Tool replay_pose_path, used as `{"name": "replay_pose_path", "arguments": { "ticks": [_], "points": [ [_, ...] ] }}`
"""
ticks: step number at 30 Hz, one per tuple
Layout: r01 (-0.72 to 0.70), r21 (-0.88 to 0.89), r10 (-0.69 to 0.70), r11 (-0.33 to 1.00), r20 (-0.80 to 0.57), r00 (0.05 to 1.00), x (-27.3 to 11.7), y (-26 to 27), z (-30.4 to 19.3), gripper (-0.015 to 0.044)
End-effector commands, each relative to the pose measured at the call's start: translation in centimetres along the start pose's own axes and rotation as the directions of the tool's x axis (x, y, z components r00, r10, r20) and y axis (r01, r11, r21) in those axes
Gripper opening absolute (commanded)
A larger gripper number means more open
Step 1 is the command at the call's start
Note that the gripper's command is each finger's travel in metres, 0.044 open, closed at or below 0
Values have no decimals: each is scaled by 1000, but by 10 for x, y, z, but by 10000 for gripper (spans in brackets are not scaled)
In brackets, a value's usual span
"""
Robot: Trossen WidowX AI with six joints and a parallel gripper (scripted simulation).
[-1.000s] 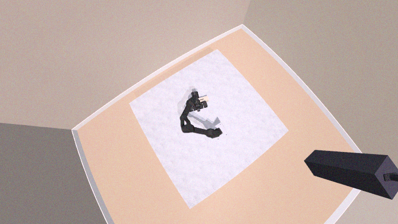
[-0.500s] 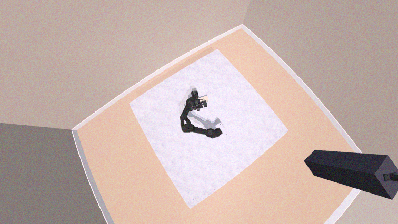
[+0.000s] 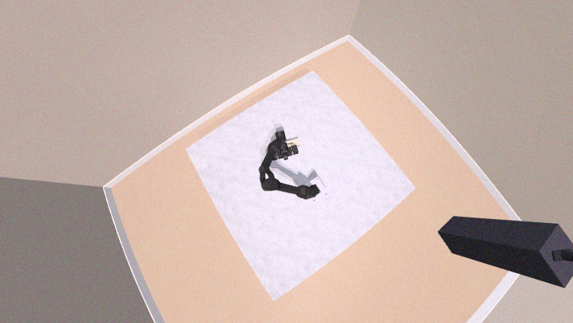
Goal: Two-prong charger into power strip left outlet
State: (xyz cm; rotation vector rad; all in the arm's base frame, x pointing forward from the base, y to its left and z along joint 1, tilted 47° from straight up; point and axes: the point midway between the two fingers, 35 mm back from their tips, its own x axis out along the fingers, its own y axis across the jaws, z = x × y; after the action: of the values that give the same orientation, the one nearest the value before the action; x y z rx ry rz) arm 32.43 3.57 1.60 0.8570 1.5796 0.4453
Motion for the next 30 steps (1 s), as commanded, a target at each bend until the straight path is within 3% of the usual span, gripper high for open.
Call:
{"name": "replay_pose_path", "arguments": {
  "ticks": [1, 30],
  "points": [
    [-5, -5, 5, 1000, 2, 1000, -1, 1, 2, 0],
    [-5, -5, 5, 1000, 3, 1000, -1, 2, 6, 0]
  ]
}}
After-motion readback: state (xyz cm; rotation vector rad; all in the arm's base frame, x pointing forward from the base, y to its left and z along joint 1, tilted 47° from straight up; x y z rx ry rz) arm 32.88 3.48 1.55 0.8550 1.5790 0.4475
